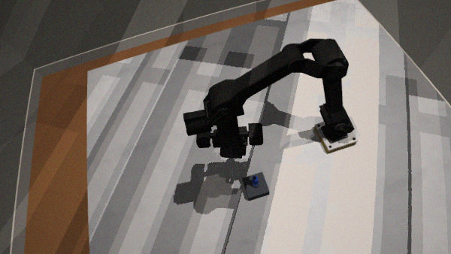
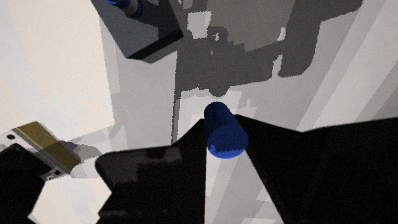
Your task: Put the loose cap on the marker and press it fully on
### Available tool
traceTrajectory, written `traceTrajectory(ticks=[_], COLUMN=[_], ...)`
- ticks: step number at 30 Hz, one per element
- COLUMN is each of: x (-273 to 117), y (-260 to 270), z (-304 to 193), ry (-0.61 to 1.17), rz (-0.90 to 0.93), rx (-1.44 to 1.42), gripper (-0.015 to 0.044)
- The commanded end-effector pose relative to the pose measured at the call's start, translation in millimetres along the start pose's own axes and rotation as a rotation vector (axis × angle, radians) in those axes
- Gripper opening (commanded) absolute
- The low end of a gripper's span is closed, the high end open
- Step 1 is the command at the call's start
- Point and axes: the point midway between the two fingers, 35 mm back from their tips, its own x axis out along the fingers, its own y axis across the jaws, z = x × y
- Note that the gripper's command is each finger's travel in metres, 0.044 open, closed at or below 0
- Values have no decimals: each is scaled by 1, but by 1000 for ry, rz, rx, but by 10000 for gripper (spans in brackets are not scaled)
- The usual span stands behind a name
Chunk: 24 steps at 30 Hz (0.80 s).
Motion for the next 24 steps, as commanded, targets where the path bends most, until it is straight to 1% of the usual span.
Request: traceTrajectory(ticks=[1, 6, 24], x=[-10, -13, -41], y=[1, 3, 29], z=[0, 5, 63], ry=[-4, -7, -18], rz=[2, 1, 3], rx=[-2, -1, 1], gripper=[0, 0, 0])
